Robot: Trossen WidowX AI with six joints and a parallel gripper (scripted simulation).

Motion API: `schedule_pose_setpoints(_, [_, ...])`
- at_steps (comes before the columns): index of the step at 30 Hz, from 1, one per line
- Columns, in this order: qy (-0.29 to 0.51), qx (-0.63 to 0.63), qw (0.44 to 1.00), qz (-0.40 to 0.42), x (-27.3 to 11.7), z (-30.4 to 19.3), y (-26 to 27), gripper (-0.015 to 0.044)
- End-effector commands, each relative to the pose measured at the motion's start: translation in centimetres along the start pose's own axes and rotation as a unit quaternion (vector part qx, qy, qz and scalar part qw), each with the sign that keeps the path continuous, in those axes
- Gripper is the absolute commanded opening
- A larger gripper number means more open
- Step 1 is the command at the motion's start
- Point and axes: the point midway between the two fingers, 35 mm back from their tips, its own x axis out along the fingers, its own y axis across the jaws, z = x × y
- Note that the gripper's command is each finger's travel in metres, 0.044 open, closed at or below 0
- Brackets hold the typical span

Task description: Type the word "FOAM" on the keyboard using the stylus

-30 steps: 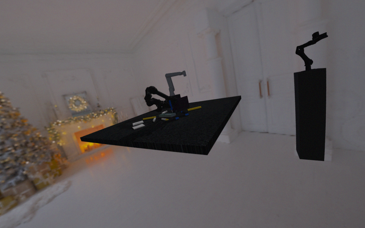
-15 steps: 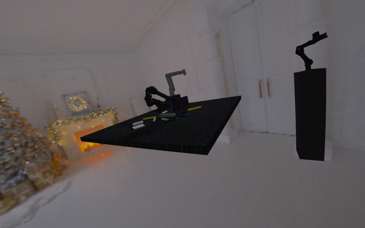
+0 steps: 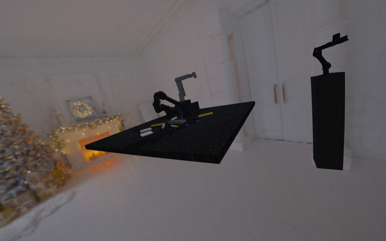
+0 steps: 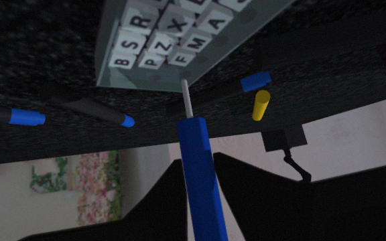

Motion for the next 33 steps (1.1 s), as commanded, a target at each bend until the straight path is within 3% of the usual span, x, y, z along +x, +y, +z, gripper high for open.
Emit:
schedule_pose_setpoints(1, [-0.002, -0.002, 1.000, 0.000, -0.03, 0.08, -0.10, 0.0081])
schedule_pose_setpoints(33, [-0.002, -0.002, 1.000, 0.000, 0.42, 0.86, -0.11, 0.0081])
